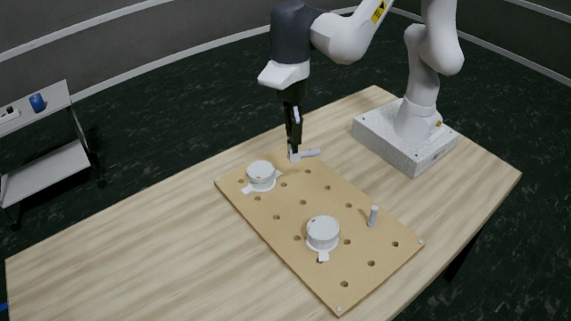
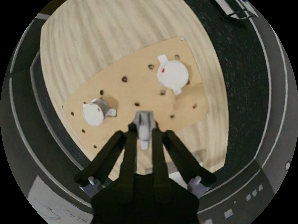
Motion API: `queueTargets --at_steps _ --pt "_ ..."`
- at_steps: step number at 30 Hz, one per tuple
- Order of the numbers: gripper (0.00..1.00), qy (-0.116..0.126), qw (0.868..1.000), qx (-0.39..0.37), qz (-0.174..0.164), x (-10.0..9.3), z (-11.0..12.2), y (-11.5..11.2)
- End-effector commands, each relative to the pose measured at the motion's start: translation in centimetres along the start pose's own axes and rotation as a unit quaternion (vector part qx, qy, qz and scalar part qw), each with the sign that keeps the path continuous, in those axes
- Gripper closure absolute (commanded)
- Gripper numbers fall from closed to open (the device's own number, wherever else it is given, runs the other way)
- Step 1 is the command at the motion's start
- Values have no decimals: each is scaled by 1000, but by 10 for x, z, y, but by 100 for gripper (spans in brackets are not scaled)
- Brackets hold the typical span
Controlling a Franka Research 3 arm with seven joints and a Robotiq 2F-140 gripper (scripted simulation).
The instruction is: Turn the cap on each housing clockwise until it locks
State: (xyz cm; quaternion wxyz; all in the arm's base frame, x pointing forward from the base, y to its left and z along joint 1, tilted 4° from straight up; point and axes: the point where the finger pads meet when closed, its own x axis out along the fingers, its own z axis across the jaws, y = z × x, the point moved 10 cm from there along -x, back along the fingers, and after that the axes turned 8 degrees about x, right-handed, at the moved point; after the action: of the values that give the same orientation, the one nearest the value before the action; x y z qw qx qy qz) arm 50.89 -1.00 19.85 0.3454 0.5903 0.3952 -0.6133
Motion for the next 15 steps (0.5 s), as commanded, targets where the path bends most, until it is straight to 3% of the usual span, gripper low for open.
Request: queueTargets --at_steps 1,15 --pt "90 -2 999 45 3 -2 -1 1" --pt "90 -2 980 198 3 -2 -1 1"
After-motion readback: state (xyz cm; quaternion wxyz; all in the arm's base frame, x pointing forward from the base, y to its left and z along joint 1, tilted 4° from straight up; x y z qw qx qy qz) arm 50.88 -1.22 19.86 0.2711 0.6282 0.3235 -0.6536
